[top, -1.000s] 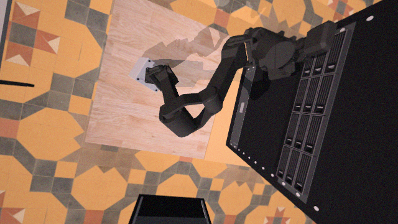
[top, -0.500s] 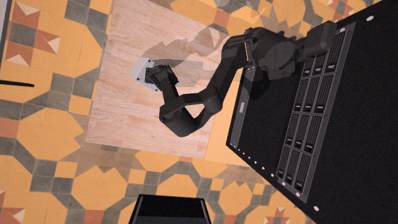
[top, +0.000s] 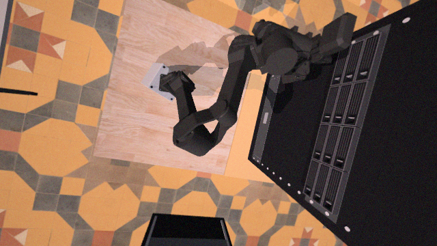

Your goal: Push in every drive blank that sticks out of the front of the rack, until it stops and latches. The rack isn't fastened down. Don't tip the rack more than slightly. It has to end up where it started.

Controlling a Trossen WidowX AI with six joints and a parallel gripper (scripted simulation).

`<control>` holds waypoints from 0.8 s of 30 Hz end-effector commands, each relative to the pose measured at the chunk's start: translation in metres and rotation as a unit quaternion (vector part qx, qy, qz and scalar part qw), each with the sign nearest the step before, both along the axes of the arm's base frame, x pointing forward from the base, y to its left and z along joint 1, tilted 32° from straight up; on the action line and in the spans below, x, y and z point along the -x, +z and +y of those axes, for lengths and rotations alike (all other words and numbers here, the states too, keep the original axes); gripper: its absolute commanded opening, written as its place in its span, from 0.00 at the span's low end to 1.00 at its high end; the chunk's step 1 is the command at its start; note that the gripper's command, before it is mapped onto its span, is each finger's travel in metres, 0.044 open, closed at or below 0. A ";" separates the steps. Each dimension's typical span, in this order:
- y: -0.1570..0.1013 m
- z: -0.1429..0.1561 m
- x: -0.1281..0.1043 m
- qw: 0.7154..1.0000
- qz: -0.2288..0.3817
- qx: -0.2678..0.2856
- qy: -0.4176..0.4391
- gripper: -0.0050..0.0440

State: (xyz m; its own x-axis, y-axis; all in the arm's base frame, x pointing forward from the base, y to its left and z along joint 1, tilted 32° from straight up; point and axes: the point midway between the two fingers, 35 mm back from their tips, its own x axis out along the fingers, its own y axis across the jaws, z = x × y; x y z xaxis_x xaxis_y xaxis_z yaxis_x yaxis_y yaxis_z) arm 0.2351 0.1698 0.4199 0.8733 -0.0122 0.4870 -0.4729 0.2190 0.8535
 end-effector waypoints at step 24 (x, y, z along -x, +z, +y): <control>0.026 -0.050 0.032 1.000 -0.003 -0.004 -0.004 0.00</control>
State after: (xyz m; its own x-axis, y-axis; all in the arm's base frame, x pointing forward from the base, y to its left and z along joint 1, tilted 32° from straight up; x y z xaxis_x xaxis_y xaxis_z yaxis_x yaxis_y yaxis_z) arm 0.2107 0.1347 0.4374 0.8711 -0.0217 0.4906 -0.4744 0.2211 0.8521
